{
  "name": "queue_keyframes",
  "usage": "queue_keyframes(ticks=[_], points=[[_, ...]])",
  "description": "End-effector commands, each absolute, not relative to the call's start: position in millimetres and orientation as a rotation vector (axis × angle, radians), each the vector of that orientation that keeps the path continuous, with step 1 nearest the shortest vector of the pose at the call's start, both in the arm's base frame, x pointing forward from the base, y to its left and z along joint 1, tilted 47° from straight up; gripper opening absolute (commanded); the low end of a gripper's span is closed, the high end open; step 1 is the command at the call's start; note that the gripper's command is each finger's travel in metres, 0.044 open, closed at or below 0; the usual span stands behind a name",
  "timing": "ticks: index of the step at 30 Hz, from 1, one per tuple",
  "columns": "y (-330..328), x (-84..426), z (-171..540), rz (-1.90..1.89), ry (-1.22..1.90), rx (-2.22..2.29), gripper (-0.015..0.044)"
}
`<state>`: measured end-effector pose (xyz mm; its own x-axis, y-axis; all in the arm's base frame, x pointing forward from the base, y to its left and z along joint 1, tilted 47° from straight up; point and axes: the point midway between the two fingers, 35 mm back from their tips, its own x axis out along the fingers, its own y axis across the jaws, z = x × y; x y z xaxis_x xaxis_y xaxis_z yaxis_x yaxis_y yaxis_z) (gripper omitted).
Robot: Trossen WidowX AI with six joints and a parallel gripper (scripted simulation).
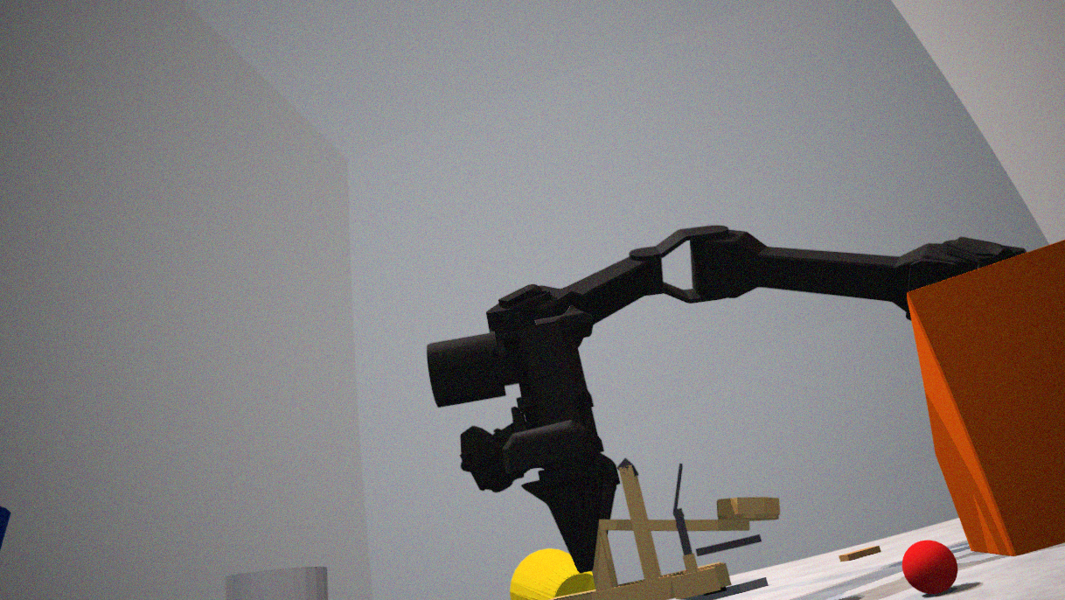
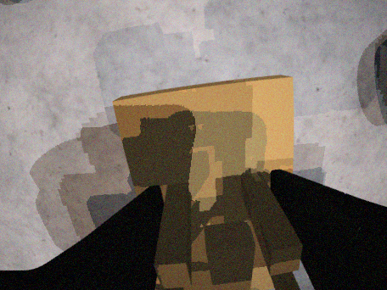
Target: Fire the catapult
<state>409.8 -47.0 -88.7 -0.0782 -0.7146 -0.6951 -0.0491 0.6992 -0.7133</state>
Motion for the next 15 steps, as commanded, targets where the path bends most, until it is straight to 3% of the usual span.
queue_keyframes(ticks=[1, 15], points=[[-47, 410, -92, -0.608, 1.568, -0.66, 0.0], [-63, 408, -109, -0.607, 1.57, -0.667, 0.0]])
